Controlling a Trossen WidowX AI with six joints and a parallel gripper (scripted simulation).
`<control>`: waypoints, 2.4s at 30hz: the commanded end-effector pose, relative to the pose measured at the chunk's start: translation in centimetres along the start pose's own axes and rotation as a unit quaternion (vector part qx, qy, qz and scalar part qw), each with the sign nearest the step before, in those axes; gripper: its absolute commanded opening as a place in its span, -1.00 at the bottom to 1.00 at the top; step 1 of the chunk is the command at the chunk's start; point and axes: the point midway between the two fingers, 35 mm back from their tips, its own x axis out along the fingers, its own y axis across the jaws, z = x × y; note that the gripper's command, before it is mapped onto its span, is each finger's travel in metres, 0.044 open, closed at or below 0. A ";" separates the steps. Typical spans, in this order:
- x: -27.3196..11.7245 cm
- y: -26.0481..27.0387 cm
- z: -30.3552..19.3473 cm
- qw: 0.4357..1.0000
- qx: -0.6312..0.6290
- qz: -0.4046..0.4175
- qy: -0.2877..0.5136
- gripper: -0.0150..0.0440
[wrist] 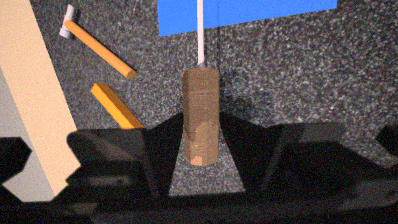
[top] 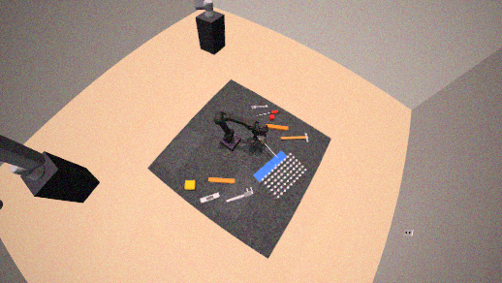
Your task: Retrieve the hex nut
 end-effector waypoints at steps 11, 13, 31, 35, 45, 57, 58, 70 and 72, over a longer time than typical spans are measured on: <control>-0.9 -2.7 3.8 0.991 0.127 -0.035 -0.027 -0.49; -1.0 -3.4 4.6 0.986 0.156 -0.043 -0.034 -0.49; -3.0 -11.4 10.6 0.900 0.411 -0.105 -0.097 -0.49; -3.6 -13.5 11.5 0.870 0.465 -0.120 -0.109 -0.49; -5.3 -19.0 13.1 0.780 0.590 -0.153 -0.140 -0.49; -7.7 -26.0 13.7 0.647 0.718 -0.188 -0.177 -0.49; -8.0 -26.6 13.6 0.634 0.727 -0.191 -0.180 -0.49; -10.8 -33.7 12.3 0.476 0.825 -0.217 -0.214 -0.49; -11.4 -34.8 11.9 0.448 0.838 -0.220 -0.220 -0.49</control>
